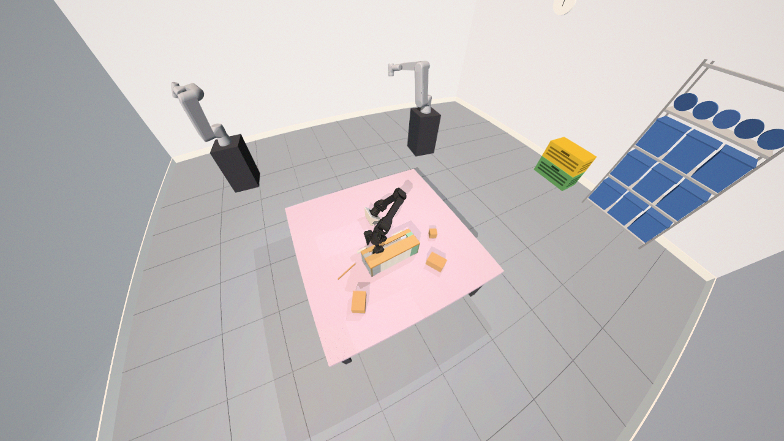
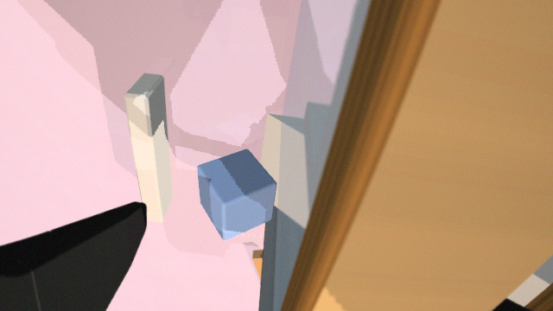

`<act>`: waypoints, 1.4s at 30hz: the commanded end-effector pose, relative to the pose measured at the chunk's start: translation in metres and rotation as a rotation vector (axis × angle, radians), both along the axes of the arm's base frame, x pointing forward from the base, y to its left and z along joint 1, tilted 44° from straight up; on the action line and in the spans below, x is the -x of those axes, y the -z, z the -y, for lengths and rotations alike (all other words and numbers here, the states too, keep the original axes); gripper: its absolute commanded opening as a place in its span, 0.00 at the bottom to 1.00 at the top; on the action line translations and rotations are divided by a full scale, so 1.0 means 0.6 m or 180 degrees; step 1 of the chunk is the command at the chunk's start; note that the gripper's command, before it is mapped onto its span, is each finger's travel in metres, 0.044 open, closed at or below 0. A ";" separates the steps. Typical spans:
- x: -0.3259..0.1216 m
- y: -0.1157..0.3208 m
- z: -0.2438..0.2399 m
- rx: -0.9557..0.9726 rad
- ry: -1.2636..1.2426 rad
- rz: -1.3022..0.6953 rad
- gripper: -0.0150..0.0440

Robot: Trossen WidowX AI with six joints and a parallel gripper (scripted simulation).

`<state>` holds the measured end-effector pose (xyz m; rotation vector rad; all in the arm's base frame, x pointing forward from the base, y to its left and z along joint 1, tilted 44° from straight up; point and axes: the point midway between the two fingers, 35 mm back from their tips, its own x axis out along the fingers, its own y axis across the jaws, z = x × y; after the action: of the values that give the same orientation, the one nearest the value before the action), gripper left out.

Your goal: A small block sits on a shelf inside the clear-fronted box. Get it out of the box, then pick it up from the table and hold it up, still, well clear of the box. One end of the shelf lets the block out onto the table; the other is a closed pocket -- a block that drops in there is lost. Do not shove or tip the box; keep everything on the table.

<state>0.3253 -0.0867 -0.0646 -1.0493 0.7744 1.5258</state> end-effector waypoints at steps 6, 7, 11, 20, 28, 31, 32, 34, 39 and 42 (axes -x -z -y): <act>-0.011 -0.053 0.057 0.0012 -0.0001 0.0002 0.93; -0.012 -0.068 0.067 0.0010 -0.0001 -0.0001 0.93; -0.011 -0.081 0.076 0.0008 0.0000 -0.0003 0.93; -0.006 -0.069 0.091 -0.0108 0.1795 -0.0706 0.74; 0.003 -0.058 0.107 -0.0359 0.4258 -0.1963 0.74; 0.006 -0.055 0.113 -0.0452 0.5146 -0.2500 0.74; 0.007 -0.054 0.115 -0.0480 0.5437 -0.2688 0.74; 0.008 -0.051 0.119 -0.0542 0.5848 -0.2975 0.74; 0.011 -0.048 0.125 -0.0610 0.6677 -0.3584 0.74; 0.013 -0.046 0.129 -0.0640 0.7158 -0.3973 0.74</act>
<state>0.3230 -0.1535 -0.0312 0.3795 1.4455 0.4775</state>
